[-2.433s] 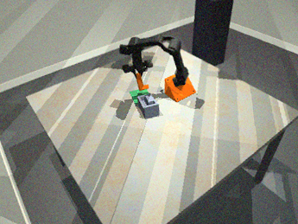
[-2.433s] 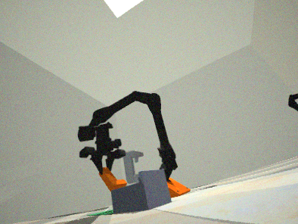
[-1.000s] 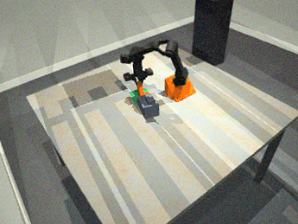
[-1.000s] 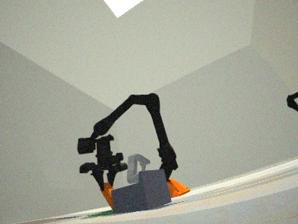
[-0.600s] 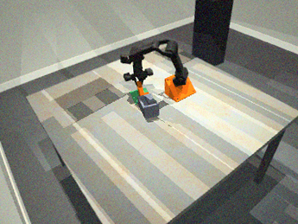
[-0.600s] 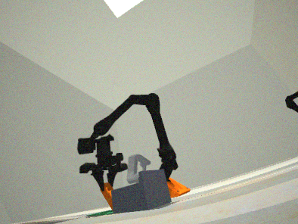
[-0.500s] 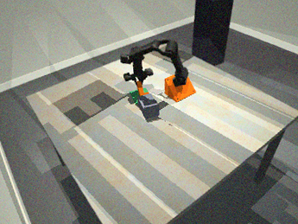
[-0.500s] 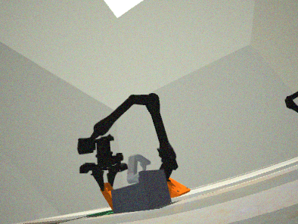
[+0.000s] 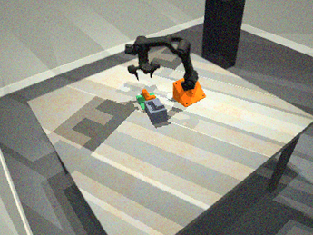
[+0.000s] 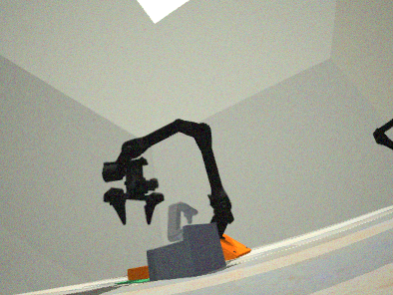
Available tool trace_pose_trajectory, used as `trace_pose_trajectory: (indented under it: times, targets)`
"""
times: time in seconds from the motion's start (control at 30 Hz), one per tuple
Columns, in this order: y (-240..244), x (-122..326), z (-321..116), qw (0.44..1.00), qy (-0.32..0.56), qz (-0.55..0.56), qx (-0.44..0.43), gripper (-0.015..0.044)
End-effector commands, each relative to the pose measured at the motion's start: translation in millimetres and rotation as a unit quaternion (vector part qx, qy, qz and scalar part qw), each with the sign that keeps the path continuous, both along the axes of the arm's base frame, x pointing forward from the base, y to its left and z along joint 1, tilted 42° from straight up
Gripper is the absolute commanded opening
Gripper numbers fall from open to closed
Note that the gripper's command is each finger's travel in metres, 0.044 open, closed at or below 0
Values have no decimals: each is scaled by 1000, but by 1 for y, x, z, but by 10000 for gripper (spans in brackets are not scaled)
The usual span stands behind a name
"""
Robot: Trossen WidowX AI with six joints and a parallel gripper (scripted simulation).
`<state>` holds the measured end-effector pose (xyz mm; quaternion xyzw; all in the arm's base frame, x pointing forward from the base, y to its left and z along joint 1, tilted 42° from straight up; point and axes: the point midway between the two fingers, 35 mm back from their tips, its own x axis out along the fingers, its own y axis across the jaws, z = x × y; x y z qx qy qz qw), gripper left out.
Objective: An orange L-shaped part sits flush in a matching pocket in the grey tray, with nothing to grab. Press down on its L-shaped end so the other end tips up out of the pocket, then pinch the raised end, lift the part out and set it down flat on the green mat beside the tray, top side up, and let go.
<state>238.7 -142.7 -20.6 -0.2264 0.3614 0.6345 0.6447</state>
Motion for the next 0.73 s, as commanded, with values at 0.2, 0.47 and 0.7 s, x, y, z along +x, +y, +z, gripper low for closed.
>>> trace_pose_trajectory:
  times: [0.2, 0.47, 0.7]
  targets:
    - [-4, 0, 7, 1000, 0, 0, 0, 400]
    - [-4, 0, 7, 1000, 0, 0, 0, 400]
    - [-4, 0, 7, 1000, 0, 0, 0, 400]
